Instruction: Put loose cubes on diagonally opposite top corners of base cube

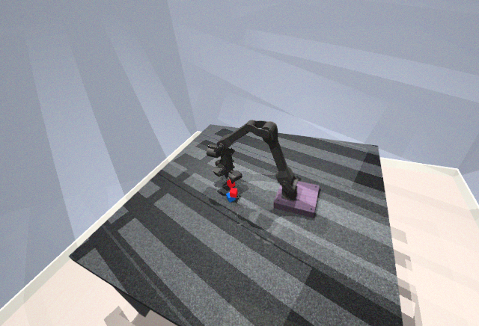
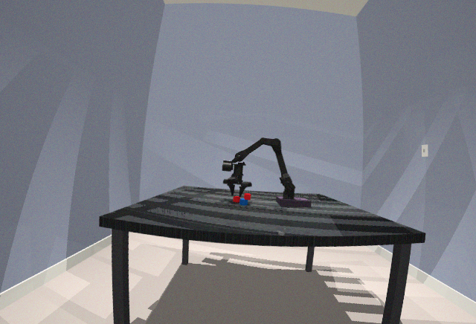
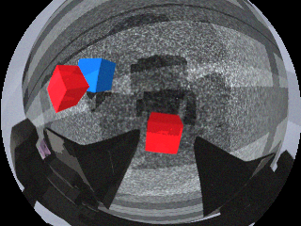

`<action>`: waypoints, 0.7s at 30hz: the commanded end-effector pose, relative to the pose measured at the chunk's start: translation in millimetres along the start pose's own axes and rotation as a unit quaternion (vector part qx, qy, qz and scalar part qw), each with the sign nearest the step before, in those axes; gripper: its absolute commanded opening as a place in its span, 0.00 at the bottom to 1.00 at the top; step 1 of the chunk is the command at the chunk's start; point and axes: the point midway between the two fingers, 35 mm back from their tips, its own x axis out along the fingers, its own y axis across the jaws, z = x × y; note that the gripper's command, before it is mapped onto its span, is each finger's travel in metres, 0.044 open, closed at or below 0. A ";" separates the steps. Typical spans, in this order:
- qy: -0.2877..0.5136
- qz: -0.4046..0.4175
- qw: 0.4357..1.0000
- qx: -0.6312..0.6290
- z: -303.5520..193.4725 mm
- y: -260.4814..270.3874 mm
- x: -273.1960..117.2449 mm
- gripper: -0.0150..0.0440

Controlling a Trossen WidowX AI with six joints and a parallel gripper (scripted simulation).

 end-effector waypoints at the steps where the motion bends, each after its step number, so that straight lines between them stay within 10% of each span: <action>1: 0.006 0.007 1.000 -0.003 -2.8 3.5 10.4 0.70; 9: 0.006 0.007 1.000 -0.003 -3.2 4.0 19.3 0.70; 15: 0.006 0.007 1.000 -0.003 -3.2 4.0 19.3 0.44; 21: 0.006 0.007 1.000 -0.003 -2.7 3.1 14.9 0.43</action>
